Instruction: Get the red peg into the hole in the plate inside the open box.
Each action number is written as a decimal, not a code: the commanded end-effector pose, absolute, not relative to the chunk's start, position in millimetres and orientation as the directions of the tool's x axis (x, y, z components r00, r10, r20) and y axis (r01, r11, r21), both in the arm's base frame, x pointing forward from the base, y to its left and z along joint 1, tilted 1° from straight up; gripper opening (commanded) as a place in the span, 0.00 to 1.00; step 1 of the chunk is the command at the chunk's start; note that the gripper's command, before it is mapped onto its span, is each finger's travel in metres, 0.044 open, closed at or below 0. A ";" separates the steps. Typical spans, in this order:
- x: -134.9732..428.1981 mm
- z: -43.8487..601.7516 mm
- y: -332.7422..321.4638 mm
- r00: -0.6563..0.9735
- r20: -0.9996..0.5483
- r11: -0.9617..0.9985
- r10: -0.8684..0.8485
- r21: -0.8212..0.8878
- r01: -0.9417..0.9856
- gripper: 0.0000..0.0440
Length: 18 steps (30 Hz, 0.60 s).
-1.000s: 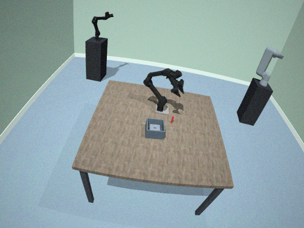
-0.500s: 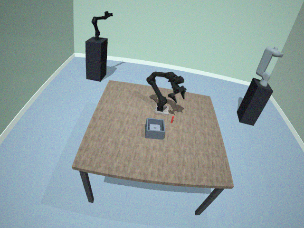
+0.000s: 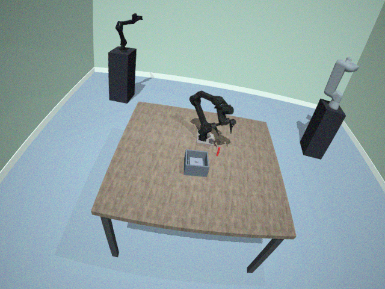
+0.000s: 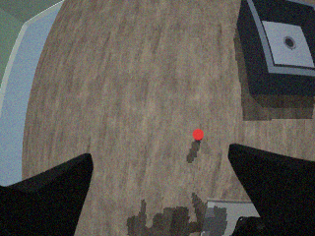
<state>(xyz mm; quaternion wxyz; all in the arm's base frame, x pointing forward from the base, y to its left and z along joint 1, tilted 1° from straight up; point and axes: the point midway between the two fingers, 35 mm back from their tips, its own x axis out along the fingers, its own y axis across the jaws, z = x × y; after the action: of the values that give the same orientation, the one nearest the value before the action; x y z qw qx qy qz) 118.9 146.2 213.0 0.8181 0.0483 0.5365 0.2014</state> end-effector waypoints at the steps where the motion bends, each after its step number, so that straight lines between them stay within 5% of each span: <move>1: 124.3 198.4 143.0 0.322 -0.884 0.940 0.340 0.310 -0.141 1.00; 18: 145.2 132.3 132.7 0.225 -0.956 0.859 0.189 0.272 0.433 1.00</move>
<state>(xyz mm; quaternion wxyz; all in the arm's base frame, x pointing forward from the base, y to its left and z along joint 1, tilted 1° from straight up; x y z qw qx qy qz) 143.0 133.9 147.7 0.7586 0.2244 0.6103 -0.0405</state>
